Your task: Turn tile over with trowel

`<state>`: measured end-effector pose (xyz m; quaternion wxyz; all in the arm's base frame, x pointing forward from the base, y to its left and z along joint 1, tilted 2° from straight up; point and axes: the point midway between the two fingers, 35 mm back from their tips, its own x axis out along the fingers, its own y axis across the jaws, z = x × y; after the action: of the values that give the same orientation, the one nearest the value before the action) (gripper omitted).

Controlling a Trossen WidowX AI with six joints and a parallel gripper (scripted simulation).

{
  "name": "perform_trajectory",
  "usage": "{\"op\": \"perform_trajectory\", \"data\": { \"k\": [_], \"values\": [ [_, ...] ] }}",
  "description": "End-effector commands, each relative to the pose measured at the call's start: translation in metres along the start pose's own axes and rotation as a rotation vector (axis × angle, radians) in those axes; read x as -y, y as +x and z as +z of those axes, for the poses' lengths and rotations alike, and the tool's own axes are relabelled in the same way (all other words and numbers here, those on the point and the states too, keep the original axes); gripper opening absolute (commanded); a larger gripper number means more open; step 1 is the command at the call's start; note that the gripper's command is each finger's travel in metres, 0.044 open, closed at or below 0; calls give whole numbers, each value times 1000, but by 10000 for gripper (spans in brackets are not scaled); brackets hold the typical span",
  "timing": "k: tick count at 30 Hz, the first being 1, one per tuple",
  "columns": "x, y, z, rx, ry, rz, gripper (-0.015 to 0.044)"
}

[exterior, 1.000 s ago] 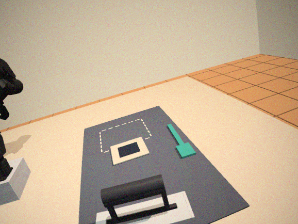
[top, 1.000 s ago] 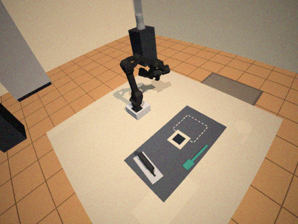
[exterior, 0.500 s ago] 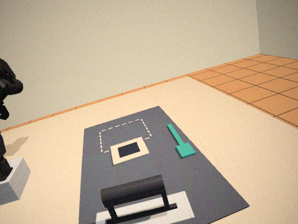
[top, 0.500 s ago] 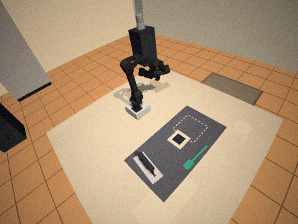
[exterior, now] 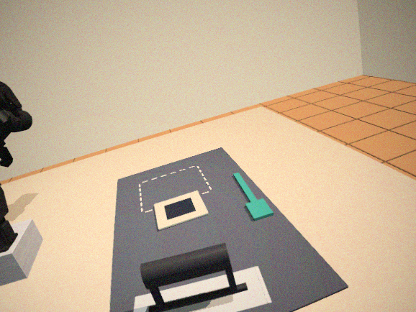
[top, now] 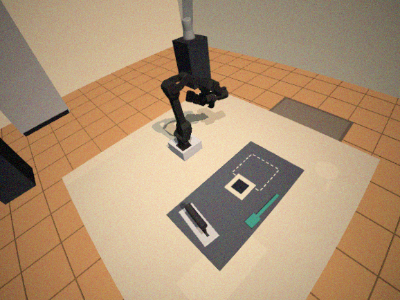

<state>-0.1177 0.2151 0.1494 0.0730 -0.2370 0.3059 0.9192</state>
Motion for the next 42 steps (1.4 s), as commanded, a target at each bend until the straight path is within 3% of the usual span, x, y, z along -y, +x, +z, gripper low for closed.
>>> {"op": "perform_trajectory", "data": {
  "k": [1,8,13,25,42],
  "values": [
    [0,0,0,0,0,0,100],
    [18,-12,-4,-15,80,-68,270],
    [40,-35,-6,-5,141,-158,270],
    [100,-125,-34,26,320,-465,270],
    [127,-262,-117,120,726,-803,270]
  ]
}}
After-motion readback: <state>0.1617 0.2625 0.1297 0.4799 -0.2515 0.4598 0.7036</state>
